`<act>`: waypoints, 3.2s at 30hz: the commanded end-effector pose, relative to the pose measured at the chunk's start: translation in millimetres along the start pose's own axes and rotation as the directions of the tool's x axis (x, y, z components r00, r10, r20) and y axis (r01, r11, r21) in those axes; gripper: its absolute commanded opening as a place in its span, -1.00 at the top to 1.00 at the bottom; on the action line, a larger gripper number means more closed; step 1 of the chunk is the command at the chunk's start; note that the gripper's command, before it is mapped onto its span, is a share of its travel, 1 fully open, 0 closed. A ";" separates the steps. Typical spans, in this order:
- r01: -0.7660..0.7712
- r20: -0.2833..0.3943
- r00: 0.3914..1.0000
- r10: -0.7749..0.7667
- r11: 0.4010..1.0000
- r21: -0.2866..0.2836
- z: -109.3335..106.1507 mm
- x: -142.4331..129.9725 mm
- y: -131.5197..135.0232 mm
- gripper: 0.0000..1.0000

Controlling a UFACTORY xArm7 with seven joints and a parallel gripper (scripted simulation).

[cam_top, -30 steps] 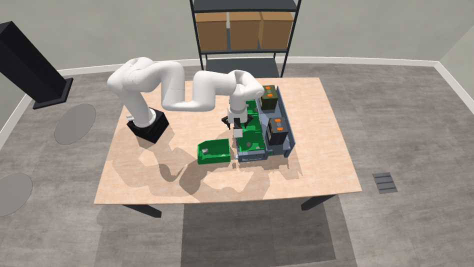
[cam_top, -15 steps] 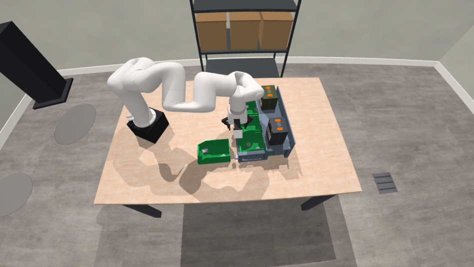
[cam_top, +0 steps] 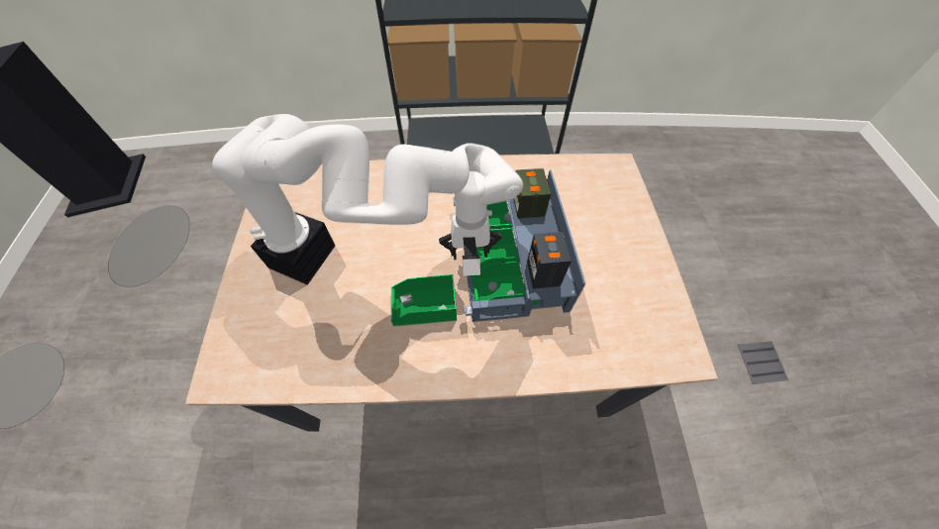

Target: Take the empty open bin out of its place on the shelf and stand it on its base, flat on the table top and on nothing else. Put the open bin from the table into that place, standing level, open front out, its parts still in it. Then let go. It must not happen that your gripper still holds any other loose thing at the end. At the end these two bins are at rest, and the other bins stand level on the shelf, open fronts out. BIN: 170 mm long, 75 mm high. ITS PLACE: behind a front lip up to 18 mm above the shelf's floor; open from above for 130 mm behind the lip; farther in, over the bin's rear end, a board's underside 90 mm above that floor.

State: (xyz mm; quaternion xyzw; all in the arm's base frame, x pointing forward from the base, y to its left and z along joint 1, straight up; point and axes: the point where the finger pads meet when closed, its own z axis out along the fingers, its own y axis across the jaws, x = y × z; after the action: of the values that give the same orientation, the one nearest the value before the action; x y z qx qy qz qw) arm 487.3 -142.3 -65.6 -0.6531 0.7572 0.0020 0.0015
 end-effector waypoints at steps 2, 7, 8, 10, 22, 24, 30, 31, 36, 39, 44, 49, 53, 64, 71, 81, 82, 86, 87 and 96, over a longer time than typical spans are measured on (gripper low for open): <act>0.000 0.000 1.000 0.000 1.000 0.004 -1.0 0.1 -1.4 -0.89; 0.000 0.000 1.000 0.000 1.000 0.004 -0.6 0.1 -1.4 -0.89; 0.000 0.000 1.000 0.000 1.000 0.004 -0.6 0.1 -1.4 -0.89; 0.000 0.000 1.000 0.000 1.000 0.004 -0.6 0.1 -1.4 -0.89; 0.000 0.000 1.000 0.000 1.000 0.004 -0.6 0.1 -1.4 1.00; 0.000 0.000 1.000 0.000 1.000 0.004 -0.6 0.1 -1.4 1.00; 0.000 0.000 1.000 0.000 1.000 0.004 -0.6 0.1 -1.4 1.00; 0.000 0.000 1.000 0.000 1.000 0.004 -0.6 0.1 -1.4 1.00; 0.000 0.000 1.000 0.000 1.000 0.004 -0.6 0.1 -1.4 1.00; 0.000 0.000 1.000 0.000 1.000 0.004 -0.6 0.1 -1.4 1.00; 0.000 0.000 1.000 0.000 1.000 0.004 -0.6 0.1 -1.4 1.00; 0.000 0.000 1.000 0.000 1.000 0.004 -0.6 0.1 -1.4 1.00; 0.000 0.000 1.000 0.000 1.000 0.004 -0.6 0.1 -1.4 1.00; 0.000 0.000 1.000 0.000 1.000 0.004 -0.6 0.1 -1.4 1.00; 0.000 0.000 1.000 0.000 1.000 0.004 -1.7 0.1 -1.4 1.00; 0.000 0.000 1.000 0.000 1.000 0.004 -11.3 0.1 -1.3 1.00; 0.000 0.000 1.000 0.000 1.000 0.004 -12.4 0.1 -1.3 1.00; 0.000 0.000 1.000 0.000 1.000 0.004 -14.7 0.1 -1.3 1.00; 0.000 0.000 1.000 0.000 1.000 0.004 -15.7 0.1 -1.3 1.00; 0.000 0.000 1.000 0.000 1.000 0.004 -19.8 0.1 -1.3 1.00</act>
State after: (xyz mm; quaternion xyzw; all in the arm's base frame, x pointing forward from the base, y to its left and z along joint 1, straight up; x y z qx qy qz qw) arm 487.3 -142.5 -48.2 -0.6531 0.7573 0.0020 0.0015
